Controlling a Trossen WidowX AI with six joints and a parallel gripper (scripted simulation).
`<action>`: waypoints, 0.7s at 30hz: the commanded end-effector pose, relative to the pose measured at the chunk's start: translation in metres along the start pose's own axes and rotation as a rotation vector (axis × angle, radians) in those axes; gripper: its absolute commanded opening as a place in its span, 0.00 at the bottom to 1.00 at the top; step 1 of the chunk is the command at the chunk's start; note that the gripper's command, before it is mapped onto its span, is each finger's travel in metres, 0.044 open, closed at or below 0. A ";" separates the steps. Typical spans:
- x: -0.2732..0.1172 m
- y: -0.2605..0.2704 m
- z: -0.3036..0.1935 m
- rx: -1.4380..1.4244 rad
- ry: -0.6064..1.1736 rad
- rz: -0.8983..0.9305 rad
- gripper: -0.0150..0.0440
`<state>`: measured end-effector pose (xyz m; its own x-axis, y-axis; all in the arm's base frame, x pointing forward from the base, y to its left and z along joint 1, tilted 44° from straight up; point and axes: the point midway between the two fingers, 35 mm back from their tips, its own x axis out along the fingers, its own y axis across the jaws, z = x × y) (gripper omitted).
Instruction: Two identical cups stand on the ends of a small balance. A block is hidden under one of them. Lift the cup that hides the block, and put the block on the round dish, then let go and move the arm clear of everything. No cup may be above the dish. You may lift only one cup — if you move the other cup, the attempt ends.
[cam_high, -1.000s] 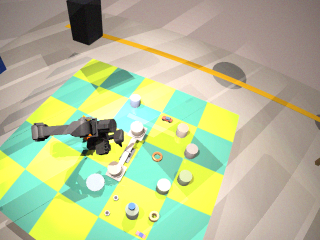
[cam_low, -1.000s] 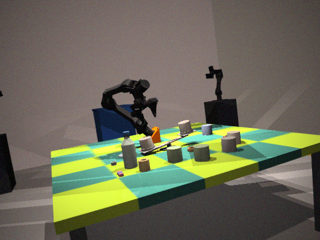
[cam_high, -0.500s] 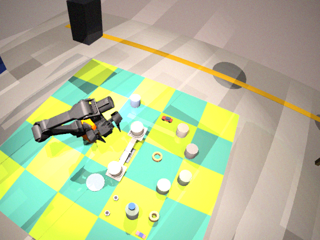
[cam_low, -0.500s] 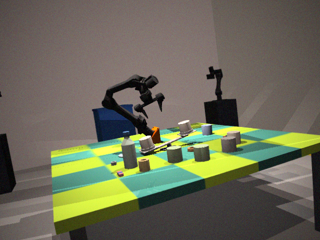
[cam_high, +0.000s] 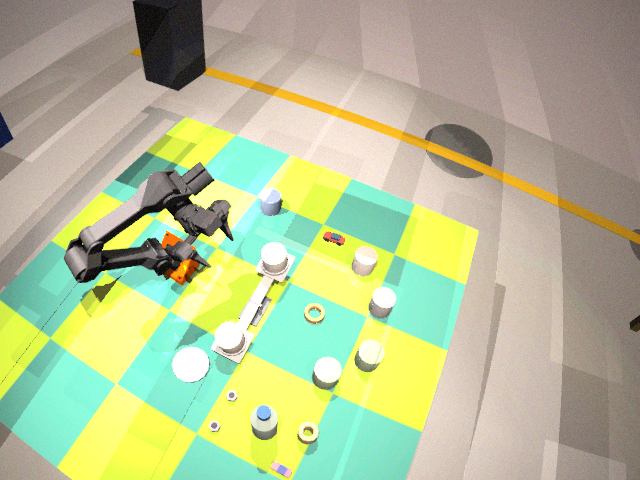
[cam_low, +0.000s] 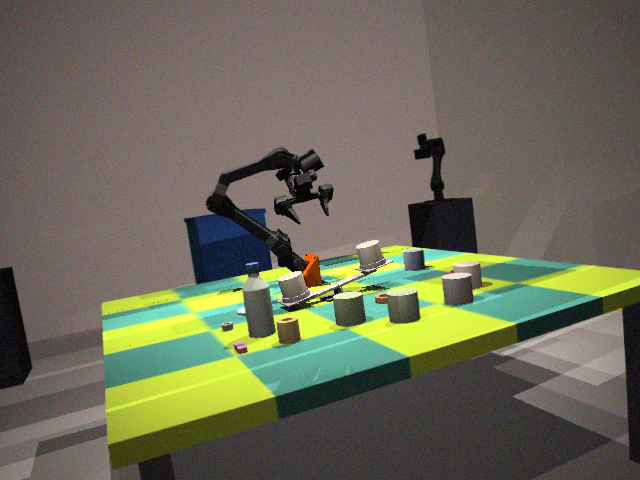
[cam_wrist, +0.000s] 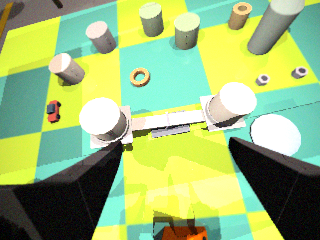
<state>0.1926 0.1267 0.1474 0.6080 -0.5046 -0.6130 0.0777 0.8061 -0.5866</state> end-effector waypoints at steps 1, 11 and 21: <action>-0.009 0.006 -0.007 -0.128 -0.063 -0.007 1.00; -0.012 0.009 -0.008 -0.164 -0.084 -0.009 1.00; 0.009 -0.005 0.008 0.068 0.037 -0.063 1.00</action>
<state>0.1962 0.1247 0.1469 0.6039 -0.5428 -0.5837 0.0981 0.7774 -0.6214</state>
